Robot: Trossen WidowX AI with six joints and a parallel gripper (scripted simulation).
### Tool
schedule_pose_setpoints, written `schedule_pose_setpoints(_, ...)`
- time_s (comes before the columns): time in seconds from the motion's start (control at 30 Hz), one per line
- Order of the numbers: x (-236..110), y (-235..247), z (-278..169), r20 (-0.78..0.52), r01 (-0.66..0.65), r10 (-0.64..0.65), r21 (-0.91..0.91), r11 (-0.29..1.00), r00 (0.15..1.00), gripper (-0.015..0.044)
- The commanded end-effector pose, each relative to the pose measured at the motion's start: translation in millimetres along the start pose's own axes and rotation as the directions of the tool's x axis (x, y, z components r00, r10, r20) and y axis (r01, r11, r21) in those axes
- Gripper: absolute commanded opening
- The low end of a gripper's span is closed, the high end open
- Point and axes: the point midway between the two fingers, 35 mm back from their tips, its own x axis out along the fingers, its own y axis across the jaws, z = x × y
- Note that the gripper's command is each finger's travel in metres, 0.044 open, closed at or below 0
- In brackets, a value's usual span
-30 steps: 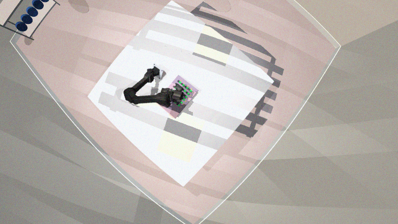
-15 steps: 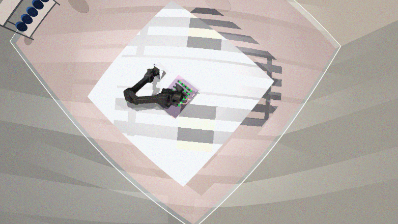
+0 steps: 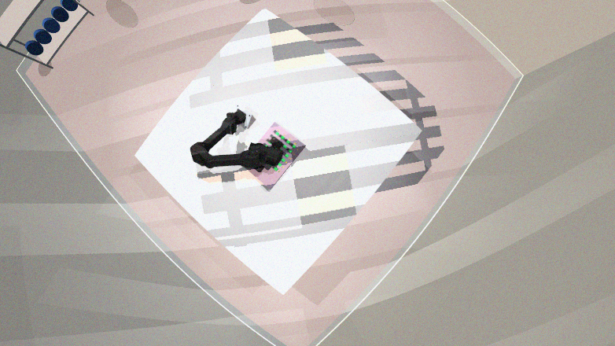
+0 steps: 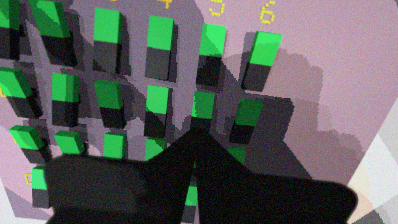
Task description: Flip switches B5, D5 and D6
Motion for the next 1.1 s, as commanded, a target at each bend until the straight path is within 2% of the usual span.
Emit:
schedule_pose_setpoints(0.0,-0.2,-1.1,0.7,0.006,0.003,-0.003,0.0,1.0,1.0,0.0)
schedule_pose_setpoints(1.0,3.8,-1.1,0.6,0.006,0.004,-0.004,0.0,1.0,1.0,0.0)
schedule_pose_setpoints(1.07,-4.0,0.4,1.2,-0.002,-0.002,0.002,0.0,1.0,1.0,0.0)
